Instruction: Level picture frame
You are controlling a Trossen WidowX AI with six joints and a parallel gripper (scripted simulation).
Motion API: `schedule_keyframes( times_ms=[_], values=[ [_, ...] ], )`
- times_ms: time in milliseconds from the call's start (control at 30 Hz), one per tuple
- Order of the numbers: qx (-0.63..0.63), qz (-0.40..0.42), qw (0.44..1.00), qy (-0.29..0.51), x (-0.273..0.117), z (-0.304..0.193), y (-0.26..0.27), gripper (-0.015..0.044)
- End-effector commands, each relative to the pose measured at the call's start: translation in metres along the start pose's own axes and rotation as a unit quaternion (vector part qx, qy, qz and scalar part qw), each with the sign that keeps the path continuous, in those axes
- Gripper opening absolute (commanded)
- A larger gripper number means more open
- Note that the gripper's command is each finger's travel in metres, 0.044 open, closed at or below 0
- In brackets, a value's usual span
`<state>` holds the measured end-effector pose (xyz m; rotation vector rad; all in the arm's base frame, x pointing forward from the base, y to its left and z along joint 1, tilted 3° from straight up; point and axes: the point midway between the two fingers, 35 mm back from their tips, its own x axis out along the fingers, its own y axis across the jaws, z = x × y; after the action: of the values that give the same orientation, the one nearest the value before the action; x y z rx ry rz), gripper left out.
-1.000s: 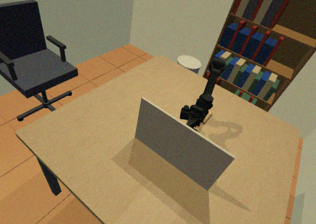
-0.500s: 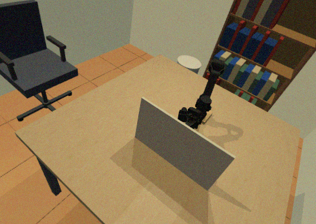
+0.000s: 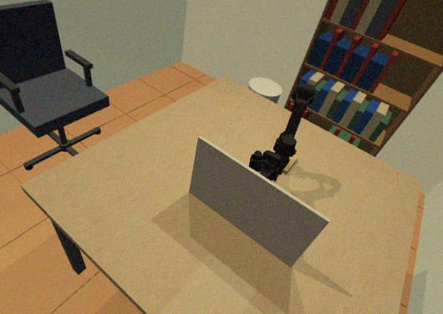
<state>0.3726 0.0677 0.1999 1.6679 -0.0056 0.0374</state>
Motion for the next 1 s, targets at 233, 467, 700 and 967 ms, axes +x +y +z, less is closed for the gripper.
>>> schedule_keyframes(
  times_ms=[233,467,700,967],
  values=[
    [0.002,0.000,1.000,0.002,0.0004,-0.0006,-0.0001,0.0260],
    [0.002,0.000,1.000,0.002,0.0004,-0.0006,-0.0001,0.0260],
    [0.002,0.000,1.000,0.002,0.0007,-0.0009,0.0000,0.0234],
    [0.002,0.000,1.000,0.002,0.0007,-0.0009,0.0000,0.0082]
  ],
)
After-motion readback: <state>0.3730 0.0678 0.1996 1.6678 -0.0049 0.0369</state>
